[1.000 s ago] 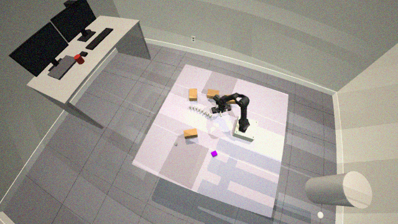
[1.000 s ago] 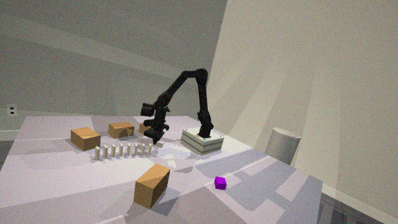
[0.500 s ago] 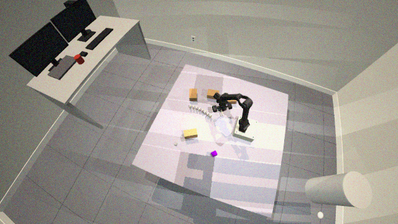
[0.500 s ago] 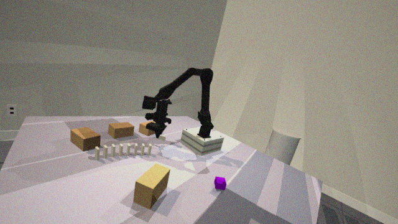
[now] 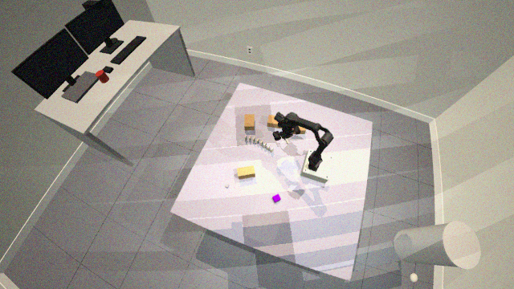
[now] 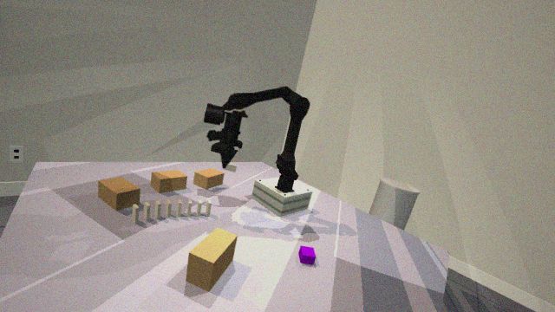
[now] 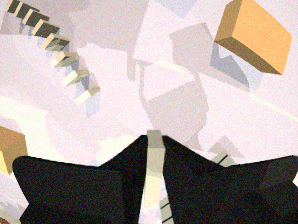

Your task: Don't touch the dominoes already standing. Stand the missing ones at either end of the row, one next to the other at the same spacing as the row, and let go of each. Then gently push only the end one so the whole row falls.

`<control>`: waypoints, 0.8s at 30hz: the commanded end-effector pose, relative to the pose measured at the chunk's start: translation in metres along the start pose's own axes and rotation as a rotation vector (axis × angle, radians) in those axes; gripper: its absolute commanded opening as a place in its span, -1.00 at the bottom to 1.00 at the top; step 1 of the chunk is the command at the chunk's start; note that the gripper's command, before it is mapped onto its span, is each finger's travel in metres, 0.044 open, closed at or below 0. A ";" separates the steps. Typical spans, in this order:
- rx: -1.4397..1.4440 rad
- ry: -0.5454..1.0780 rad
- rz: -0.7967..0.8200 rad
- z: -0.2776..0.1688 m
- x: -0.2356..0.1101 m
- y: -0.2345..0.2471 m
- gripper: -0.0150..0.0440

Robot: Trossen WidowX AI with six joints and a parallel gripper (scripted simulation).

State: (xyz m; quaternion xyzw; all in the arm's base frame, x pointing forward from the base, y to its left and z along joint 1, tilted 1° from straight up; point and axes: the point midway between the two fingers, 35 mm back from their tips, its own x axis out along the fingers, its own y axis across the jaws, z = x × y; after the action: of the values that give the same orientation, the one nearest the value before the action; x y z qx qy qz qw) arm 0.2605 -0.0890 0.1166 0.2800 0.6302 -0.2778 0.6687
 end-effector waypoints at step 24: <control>-2.169 0.000 0.035 -0.200 -0.006 0.142 -0.40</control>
State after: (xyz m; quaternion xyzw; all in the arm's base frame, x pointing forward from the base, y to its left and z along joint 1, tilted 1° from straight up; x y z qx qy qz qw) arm 0.2291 0.1510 0.1169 -0.4285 0.5482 0.4207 0.5821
